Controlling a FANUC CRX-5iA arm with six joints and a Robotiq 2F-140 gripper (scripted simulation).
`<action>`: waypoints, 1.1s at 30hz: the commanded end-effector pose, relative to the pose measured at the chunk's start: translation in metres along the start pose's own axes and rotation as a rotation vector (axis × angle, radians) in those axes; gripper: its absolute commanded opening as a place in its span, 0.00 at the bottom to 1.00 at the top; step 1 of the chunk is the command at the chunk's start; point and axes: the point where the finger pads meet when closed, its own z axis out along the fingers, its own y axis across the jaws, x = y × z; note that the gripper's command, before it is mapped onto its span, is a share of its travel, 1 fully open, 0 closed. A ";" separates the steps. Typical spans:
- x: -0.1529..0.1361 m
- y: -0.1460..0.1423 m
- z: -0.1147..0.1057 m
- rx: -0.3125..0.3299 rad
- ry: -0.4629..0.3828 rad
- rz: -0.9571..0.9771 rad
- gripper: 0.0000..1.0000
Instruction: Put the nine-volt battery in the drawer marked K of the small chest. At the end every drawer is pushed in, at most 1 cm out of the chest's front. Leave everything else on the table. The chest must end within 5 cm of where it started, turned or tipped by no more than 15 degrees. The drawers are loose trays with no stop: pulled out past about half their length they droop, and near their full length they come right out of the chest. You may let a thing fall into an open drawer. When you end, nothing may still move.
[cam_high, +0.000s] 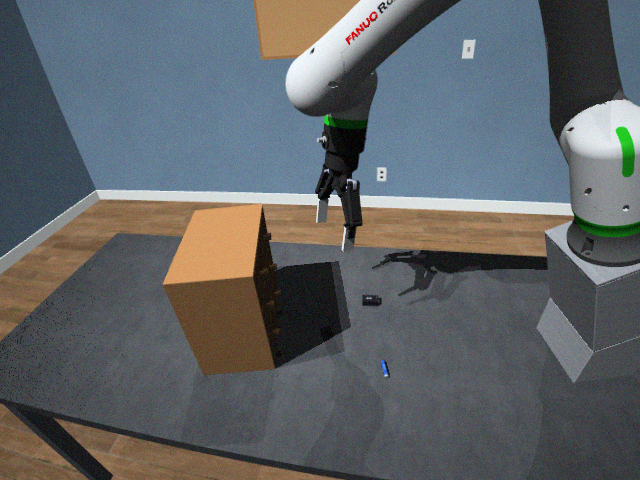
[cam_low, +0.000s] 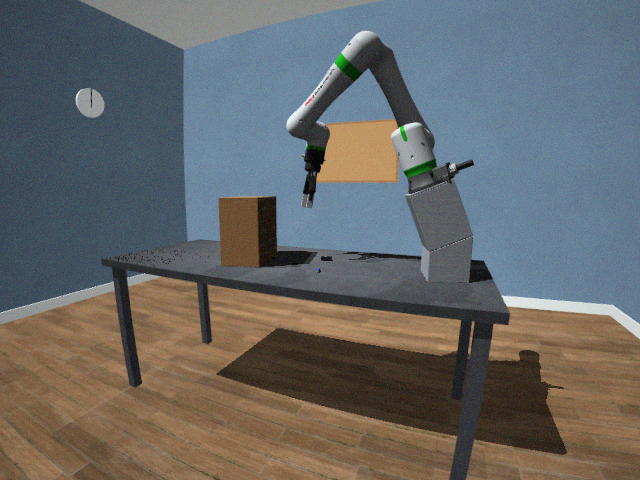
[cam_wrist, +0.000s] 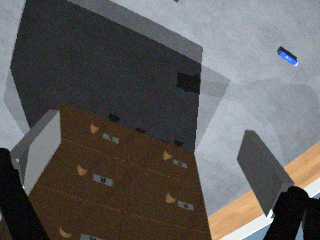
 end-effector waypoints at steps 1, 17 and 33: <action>-0.002 -0.001 0.003 0.049 0.088 0.260 1.00; -0.018 -0.009 0.027 0.109 -0.129 0.336 1.00; -0.031 -0.015 0.047 0.144 -0.342 0.323 1.00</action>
